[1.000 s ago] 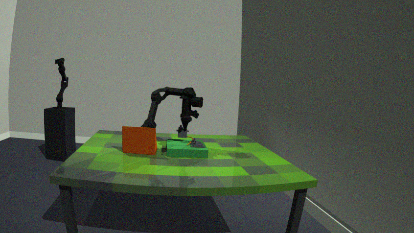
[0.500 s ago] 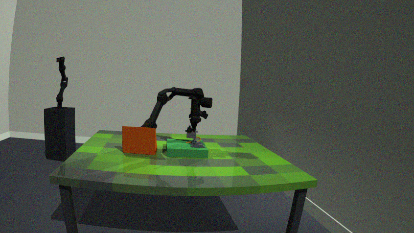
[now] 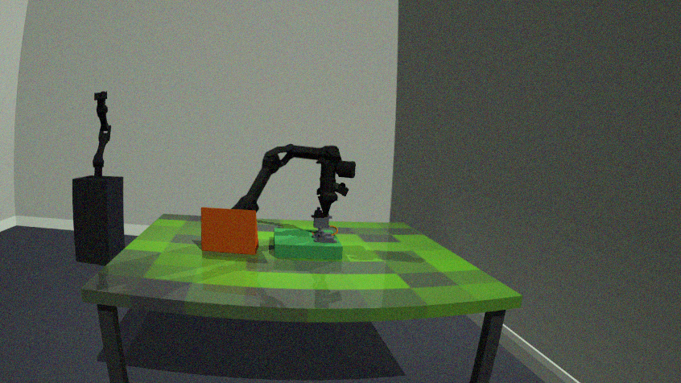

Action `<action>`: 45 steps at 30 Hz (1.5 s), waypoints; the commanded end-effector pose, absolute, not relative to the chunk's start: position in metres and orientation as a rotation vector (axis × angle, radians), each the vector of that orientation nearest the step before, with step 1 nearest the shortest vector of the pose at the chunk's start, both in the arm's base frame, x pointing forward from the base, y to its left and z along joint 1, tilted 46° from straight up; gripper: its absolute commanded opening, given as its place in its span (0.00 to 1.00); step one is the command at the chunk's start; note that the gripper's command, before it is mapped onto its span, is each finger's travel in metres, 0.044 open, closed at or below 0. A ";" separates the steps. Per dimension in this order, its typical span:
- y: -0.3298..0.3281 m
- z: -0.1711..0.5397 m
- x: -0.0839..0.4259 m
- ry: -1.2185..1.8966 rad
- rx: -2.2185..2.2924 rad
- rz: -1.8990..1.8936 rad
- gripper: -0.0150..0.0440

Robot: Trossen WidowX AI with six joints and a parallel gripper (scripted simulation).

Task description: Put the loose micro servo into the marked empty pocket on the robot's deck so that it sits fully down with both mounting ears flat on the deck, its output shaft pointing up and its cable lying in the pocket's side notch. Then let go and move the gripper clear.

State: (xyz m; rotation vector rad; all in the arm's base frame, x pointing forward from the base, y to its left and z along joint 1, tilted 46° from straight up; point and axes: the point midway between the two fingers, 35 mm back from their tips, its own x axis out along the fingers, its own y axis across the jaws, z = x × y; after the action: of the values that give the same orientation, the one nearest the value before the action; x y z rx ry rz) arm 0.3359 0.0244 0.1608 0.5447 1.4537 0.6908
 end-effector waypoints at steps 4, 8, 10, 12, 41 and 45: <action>0.031 0.155 0.338 1.448 0.549 0.688 0.25; 0.035 0.151 0.338 1.447 0.550 0.689 0.25; 0.035 0.151 0.338 1.447 0.550 0.689 0.25; 0.035 0.151 0.338 1.447 0.550 0.689 0.25; 0.052 0.135 0.338 1.446 0.550 0.689 0.25; 0.055 0.133 0.338 1.446 0.550 0.690 0.25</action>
State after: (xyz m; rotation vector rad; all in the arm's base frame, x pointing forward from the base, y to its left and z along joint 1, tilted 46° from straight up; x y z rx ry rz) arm 0.3378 0.0534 0.1345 0.5428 1.4483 0.6942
